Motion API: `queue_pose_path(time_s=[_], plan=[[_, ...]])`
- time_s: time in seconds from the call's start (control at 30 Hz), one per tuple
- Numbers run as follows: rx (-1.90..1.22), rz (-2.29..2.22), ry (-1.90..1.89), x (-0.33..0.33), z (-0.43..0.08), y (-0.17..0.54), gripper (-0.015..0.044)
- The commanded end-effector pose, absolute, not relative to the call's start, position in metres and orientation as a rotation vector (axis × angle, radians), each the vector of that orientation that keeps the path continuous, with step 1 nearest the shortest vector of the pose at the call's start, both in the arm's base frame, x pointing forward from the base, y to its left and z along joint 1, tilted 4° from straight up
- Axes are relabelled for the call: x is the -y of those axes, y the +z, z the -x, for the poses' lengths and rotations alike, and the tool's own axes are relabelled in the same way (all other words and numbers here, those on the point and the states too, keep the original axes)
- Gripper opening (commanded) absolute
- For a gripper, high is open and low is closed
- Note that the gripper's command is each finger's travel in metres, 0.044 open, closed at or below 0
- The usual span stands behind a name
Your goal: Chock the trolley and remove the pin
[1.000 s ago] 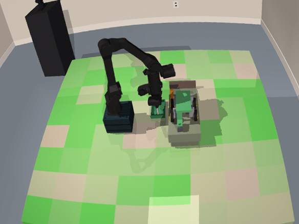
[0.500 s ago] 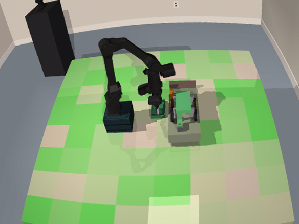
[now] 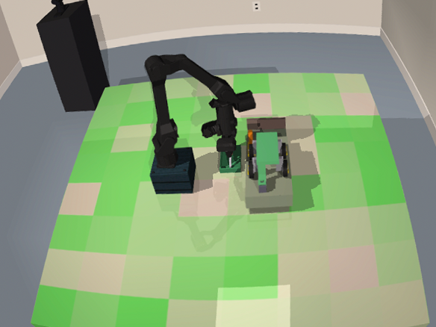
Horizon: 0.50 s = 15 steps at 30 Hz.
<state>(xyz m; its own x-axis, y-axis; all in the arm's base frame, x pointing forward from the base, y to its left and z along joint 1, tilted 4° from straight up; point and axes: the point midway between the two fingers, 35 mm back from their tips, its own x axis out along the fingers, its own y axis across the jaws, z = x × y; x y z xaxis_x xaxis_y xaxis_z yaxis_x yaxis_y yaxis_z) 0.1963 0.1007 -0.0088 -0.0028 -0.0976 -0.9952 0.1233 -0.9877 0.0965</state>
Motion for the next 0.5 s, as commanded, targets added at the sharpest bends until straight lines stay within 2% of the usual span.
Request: queue_pose_path(time_s=[0.0, 0.47], plan=[[-0.023, -2.096, -2.125, -0.1031, -0.1958, -0.0108, 0.019], [-0.024, -2.096, -2.126, -0.1099, -0.1956, -0.0132, 0.019]])
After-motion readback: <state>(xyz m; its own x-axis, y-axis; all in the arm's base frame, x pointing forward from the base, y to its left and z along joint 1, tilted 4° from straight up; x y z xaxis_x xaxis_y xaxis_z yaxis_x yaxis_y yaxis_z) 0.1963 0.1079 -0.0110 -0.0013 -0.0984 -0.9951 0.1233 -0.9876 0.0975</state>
